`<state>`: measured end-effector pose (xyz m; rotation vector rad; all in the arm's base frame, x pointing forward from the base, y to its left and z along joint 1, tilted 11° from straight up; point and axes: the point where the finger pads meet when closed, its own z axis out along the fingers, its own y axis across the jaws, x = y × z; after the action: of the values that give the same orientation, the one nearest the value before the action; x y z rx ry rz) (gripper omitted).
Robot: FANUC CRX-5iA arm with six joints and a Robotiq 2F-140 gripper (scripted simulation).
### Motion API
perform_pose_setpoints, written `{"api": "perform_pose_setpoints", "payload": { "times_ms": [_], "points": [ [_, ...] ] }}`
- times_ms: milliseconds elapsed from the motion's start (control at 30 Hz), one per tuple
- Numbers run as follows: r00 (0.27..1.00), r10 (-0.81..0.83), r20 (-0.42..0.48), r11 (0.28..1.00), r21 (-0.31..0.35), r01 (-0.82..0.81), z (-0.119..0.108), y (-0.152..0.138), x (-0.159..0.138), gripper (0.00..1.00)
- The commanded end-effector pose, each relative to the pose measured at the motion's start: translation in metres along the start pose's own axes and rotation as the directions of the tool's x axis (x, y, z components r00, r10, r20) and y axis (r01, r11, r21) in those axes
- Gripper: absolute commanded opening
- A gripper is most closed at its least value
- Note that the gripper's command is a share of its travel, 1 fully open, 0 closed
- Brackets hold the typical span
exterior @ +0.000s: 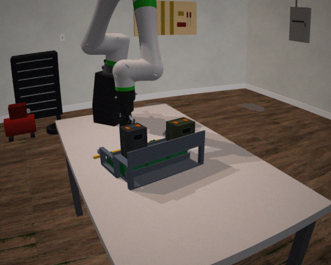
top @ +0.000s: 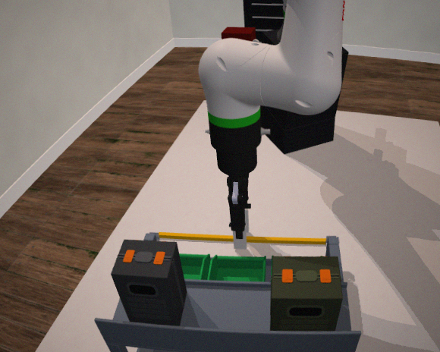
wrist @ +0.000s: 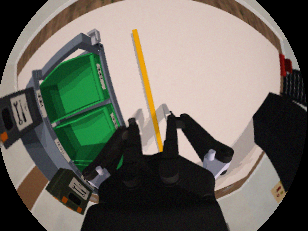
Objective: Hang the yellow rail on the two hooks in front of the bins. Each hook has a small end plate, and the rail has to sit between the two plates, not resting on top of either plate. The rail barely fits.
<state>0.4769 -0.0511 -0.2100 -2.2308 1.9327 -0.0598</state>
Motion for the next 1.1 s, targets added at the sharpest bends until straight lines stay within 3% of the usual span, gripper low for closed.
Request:
{"api": "perform_pose_setpoints", "payload": {
  "times_ms": [0, 233, 267, 1067],
  "points": [
    [1.0, 0.0, 0.0, 1.0, 0.0, 0.0, -0.0001, -0.0001, 0.0001, 0.3],
    [1.0, 0.0, 0.0, 1.0, 0.0, 0.0, -0.0001, -0.0001, 0.0001, 0.3],
    [1.0, 0.0, 0.0, 1.0, 0.0, 0.0, -0.0001, -0.0001, 0.0001, 0.0],
    [1.0, 0.0, 0.0, 1.0, 0.0, 0.0, -0.0002, -0.0002, 0.0001, 0.0]
  ]
}}
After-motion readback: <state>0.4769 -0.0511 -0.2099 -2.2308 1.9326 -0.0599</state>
